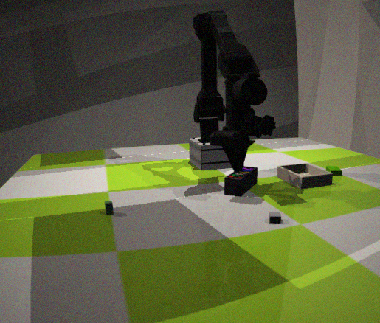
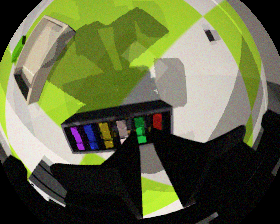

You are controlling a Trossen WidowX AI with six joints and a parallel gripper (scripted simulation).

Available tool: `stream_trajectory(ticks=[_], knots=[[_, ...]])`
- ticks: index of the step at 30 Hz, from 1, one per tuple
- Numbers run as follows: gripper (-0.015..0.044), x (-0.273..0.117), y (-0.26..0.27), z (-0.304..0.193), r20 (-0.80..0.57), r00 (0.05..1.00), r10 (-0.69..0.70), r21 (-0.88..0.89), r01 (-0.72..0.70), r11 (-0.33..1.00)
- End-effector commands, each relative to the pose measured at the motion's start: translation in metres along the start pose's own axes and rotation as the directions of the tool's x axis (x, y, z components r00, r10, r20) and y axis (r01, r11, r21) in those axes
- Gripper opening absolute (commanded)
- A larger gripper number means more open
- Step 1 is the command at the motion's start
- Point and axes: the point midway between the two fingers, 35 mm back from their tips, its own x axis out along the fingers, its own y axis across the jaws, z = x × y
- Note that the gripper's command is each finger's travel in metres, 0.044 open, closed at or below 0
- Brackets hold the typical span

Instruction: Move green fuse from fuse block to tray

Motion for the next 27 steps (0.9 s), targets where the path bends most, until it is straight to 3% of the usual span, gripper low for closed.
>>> stream_trajectory(ticks=[1, 27], knots=[[0.0065, 0.004, 0.002, 0.000, -0.003, 1.000, 0.010, 0.001, -0.010, 1.000], [0.0065, 0.014, 0.002, 0.000, -0.003, 1.000, 0.010, 0.001, -0.010, 1.000]])
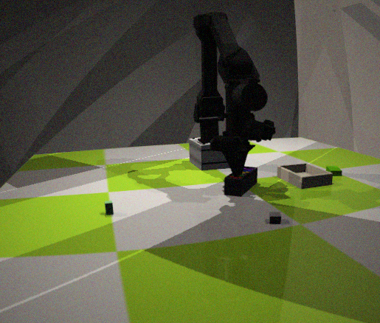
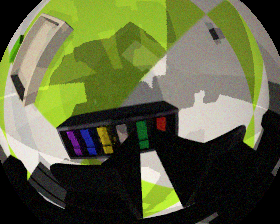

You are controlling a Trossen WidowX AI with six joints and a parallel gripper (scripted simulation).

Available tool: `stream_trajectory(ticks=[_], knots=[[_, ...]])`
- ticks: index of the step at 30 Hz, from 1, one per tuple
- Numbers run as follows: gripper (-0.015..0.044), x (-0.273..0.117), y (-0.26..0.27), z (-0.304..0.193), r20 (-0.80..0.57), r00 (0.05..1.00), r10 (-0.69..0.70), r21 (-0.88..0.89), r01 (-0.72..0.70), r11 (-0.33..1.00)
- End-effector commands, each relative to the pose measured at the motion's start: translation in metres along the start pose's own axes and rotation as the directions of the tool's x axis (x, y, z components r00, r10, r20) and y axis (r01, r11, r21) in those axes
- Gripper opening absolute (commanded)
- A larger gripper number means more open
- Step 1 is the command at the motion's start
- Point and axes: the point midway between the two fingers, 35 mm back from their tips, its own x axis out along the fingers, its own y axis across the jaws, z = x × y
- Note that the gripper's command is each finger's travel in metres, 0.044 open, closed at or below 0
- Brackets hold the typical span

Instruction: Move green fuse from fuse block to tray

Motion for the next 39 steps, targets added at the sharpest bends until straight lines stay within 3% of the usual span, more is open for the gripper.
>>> stream_trajectory(ticks=[1, 39], knots=[[0.0065, 0.0030, 0.0010, 0.0001, -0.001, 1.000, 0.008, -0.001, -0.008, 1.000], [0.0065, 0.0030, 0.0010, 0.0001, -0.001, 1.000, 0.008, -0.001, -0.008, 1.000]])
